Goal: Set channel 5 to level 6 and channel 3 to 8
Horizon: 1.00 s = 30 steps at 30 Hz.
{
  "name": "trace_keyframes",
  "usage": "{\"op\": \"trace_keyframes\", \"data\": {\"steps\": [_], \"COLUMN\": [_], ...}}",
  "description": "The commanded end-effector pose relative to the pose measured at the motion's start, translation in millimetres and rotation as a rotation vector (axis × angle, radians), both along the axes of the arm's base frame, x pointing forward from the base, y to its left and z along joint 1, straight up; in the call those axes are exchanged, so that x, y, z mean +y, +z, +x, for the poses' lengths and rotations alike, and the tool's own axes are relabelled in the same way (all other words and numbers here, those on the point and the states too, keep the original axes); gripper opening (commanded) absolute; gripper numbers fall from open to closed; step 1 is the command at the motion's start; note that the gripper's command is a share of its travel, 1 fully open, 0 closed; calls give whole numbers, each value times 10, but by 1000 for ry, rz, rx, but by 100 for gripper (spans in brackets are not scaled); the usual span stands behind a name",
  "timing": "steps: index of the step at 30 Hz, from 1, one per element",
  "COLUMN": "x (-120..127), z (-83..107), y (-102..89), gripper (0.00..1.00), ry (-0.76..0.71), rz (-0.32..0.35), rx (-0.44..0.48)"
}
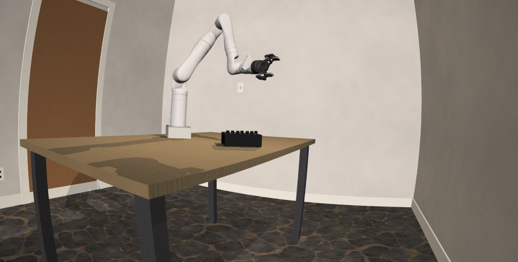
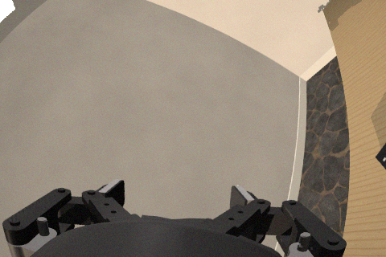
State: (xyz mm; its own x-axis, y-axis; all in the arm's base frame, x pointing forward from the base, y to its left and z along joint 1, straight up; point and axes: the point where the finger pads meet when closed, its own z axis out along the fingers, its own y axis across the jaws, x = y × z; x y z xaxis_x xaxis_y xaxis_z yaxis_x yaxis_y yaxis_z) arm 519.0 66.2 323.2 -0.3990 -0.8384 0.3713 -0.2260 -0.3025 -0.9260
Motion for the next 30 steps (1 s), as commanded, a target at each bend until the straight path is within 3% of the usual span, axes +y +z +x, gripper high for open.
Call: {"op": "trace_keyframes", "data": {"steps": [1,22,30], "x": [-1,-11,-157], "z": [1,-1,-19], "y": [7,4,-37], "gripper": [100,100,100], "ry": [0,-3,-48], "rz": [1,1,7], "rx": [-1,0,16]}}
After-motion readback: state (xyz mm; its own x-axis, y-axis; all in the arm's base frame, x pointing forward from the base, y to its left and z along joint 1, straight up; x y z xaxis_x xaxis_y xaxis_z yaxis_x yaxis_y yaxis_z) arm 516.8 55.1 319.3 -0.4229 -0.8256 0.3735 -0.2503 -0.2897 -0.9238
